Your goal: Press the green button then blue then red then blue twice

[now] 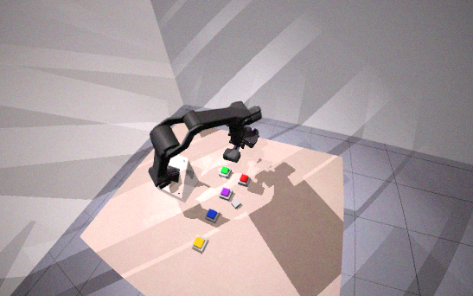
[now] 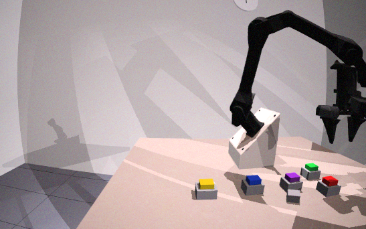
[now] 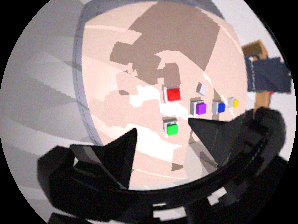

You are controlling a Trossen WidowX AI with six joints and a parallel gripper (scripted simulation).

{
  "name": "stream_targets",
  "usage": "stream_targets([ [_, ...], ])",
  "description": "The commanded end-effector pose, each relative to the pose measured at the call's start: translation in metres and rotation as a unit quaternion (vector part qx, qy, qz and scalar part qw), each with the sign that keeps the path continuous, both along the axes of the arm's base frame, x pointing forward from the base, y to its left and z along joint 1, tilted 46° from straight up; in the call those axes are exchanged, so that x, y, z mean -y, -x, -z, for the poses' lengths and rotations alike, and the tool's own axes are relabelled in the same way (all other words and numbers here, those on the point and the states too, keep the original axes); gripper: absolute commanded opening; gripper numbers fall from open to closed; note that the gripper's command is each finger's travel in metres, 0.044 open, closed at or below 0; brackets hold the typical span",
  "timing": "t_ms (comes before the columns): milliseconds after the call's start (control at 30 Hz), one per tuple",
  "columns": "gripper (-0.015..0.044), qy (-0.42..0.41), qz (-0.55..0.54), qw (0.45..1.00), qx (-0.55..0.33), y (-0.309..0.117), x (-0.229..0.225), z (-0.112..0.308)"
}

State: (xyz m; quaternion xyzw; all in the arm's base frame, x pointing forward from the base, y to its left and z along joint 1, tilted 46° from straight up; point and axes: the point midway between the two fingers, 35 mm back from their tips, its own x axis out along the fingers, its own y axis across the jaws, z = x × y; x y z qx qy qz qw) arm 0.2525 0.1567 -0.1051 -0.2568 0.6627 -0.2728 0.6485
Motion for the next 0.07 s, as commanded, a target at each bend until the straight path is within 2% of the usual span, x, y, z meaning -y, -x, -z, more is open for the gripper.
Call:
stream_targets([
  [0,0.0400,0.004,0.008,1.000,0.005,0.0025,-0.0073,0.0070],
  [33,0.0400,0.004,0.008,1.000,0.005,0.0025,-0.0073,0.0070],
])
